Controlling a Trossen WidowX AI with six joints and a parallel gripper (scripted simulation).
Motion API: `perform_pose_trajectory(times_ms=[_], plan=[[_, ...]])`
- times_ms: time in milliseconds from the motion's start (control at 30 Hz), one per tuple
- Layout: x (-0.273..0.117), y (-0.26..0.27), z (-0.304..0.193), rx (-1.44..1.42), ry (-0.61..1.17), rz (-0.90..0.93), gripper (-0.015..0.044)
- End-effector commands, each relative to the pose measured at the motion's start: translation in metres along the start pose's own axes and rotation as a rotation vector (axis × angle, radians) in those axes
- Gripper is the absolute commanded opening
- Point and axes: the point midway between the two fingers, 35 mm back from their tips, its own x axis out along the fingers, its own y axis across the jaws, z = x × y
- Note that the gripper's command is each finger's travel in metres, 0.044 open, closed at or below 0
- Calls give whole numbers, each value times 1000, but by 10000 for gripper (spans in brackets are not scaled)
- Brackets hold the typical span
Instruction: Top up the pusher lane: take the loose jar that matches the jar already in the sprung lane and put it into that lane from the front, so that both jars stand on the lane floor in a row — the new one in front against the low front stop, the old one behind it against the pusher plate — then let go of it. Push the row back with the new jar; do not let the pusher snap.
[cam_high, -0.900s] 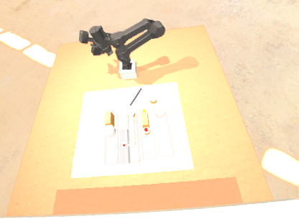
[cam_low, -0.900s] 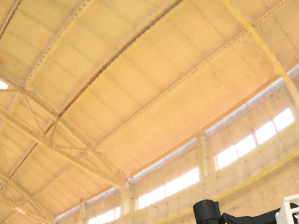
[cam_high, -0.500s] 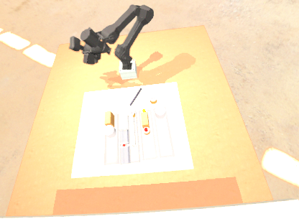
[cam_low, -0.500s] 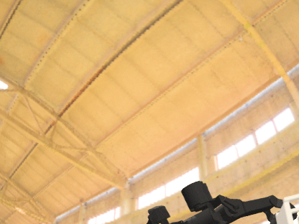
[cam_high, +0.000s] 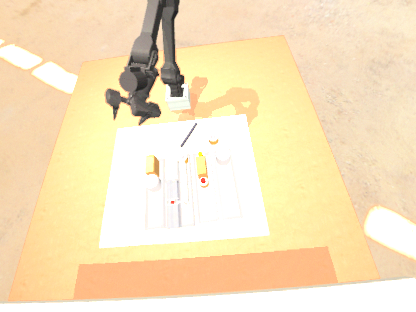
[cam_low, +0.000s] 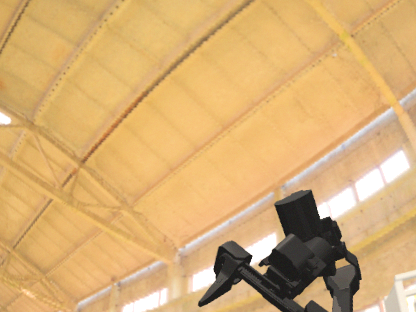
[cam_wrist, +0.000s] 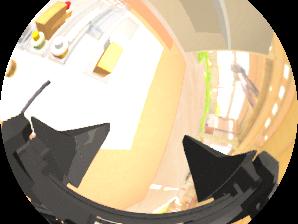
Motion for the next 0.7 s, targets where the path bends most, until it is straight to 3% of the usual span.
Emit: perform_pose_trajectory(times_ms=[0,167,367,500,667], plan=[[-15,52,56,88,-83,236,440],[-44,117,97,172,-55,480,440],[-94,201,119,248,123,713,440],[-127,249,116,283,284,790,440],[-129,252,116,285,295,793,440]])
